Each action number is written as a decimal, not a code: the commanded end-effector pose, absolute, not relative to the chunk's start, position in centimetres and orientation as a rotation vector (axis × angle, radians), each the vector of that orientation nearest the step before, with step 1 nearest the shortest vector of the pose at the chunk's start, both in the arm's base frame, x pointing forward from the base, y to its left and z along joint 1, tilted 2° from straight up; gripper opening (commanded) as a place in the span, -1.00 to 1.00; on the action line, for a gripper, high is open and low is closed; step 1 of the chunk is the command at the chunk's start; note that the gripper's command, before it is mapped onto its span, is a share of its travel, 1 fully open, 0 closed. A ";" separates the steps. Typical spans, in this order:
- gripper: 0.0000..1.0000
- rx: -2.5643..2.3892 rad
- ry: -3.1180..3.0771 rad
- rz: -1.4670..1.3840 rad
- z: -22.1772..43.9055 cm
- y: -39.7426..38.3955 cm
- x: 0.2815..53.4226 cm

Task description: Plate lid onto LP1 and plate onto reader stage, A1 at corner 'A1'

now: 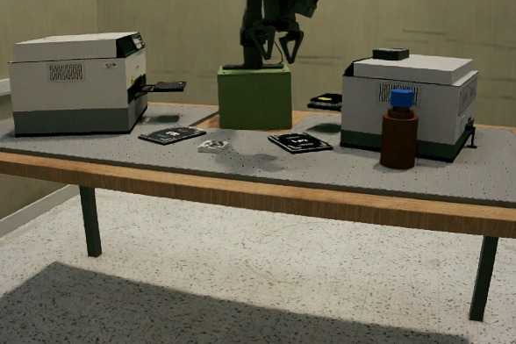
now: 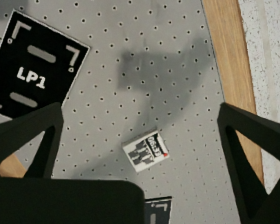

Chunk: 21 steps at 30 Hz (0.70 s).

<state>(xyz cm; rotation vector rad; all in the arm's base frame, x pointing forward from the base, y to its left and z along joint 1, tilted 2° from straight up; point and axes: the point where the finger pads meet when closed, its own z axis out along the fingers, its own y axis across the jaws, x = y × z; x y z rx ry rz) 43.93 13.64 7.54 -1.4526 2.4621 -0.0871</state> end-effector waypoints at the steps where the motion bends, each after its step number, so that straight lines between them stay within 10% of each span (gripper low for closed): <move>1: 1.00 -1.384 2.376 -0.123 11.2 14.2 45.4; 21: 1.00 -1.651 2.244 -0.101 10.4 18.0 41.9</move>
